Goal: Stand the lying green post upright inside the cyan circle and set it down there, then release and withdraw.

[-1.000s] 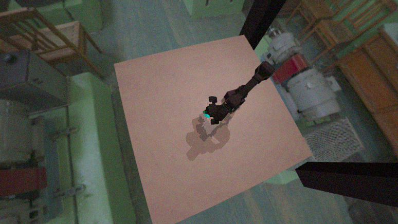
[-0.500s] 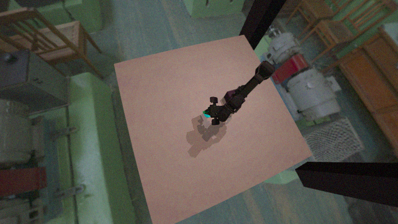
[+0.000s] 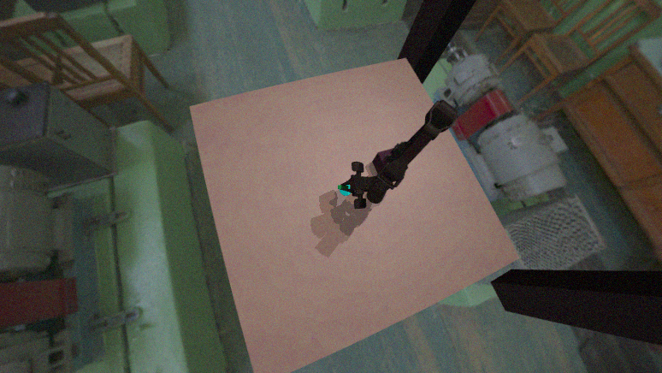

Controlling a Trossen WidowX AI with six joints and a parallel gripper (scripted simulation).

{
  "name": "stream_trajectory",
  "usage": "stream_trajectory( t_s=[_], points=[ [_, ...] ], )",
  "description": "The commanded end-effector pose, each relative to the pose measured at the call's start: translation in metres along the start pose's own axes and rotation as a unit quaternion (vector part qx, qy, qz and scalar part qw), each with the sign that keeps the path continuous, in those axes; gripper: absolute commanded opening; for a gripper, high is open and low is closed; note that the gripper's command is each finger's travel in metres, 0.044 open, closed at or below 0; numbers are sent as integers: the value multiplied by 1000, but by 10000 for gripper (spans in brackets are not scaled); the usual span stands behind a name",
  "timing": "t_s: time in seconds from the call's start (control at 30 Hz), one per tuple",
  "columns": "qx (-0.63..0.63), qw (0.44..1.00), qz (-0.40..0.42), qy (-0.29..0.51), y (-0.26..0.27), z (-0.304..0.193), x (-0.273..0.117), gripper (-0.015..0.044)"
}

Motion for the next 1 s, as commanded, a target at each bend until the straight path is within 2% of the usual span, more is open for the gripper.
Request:
stream_trajectory(
  t_s=[0.0,0.97],
  points=[
    [4,1000,-1,-12,-1,-3,-1,23],
    [27,994,2,-106,-3,-21,-13,23]
  ],
)
Point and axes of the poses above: the point midway between the two fingers, 35 mm back from their tips, its own x axis out along the fingers, its own y axis across the jaws, z = x × y, the point moved 8 cm from there along -x, back along the fingers, and after that the axes turned 4 degrees about x, right-handed, at the moved point
